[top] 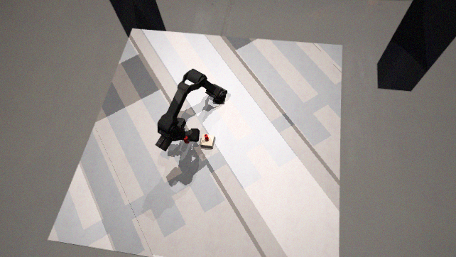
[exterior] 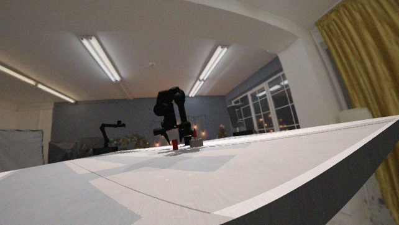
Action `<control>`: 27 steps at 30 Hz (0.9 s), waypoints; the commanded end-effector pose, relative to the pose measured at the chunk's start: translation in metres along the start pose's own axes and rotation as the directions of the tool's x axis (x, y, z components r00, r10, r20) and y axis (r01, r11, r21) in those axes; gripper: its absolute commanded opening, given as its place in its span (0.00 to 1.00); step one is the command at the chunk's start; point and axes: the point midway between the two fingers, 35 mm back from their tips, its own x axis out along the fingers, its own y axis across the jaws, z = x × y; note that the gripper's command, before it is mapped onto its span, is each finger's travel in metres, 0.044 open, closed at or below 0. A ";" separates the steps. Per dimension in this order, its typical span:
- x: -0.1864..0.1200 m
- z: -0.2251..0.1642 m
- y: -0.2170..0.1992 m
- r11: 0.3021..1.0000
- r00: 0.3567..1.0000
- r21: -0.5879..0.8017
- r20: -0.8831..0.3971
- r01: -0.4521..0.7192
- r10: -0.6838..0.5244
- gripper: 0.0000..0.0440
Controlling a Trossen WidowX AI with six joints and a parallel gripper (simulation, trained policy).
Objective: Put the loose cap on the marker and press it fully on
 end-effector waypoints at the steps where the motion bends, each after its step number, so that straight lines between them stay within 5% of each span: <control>1: 0.007 0.001 0.000 1.000 1.000 -0.019 0.011 -0.006 0.007 0.57; 4: 0.009 0.002 0.000 0.999 1.000 -0.034 0.010 -0.014 0.014 0.50; 10: 0.001 0.002 0.000 0.997 0.999 -0.061 -0.012 -0.044 0.043 0.15; 27: -0.063 -0.014 -0.029 0.979 0.981 -0.137 -0.142 -0.149 0.129 0.18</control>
